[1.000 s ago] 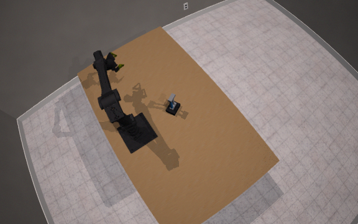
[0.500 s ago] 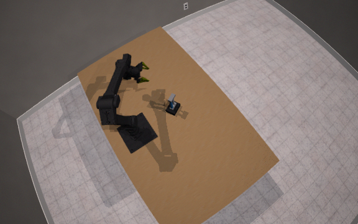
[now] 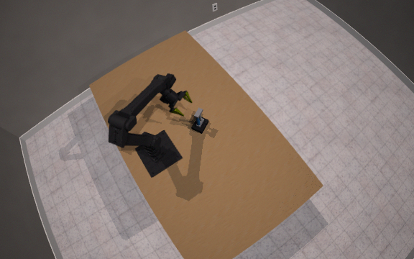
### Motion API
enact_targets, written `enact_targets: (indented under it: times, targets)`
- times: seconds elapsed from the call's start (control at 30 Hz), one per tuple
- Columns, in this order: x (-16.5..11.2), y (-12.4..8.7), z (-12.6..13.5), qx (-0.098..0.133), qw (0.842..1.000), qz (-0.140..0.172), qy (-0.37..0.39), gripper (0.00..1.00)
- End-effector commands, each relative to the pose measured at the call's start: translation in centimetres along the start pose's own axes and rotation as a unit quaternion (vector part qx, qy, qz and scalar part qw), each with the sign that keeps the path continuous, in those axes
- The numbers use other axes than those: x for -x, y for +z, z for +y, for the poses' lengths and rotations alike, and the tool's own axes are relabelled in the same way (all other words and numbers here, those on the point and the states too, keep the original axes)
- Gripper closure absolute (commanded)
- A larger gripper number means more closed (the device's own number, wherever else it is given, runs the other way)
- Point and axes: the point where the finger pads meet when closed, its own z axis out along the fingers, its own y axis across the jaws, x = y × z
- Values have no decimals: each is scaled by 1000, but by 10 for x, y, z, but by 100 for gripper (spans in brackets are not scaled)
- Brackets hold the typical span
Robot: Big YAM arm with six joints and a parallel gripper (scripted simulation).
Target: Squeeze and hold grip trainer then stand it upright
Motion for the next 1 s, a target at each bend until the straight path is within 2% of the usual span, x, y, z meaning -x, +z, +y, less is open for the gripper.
enact_targets:
  times: [0.0, 0.03, 0.97]
  targets:
    - [-2, -10, -8, -14, 1000, -1, 15, 0]
    - [0, -8, -6, -12, 1000, -1, 13, 24]
    - [-1, 1, -2, -5, 1000, 0, 9, 24]
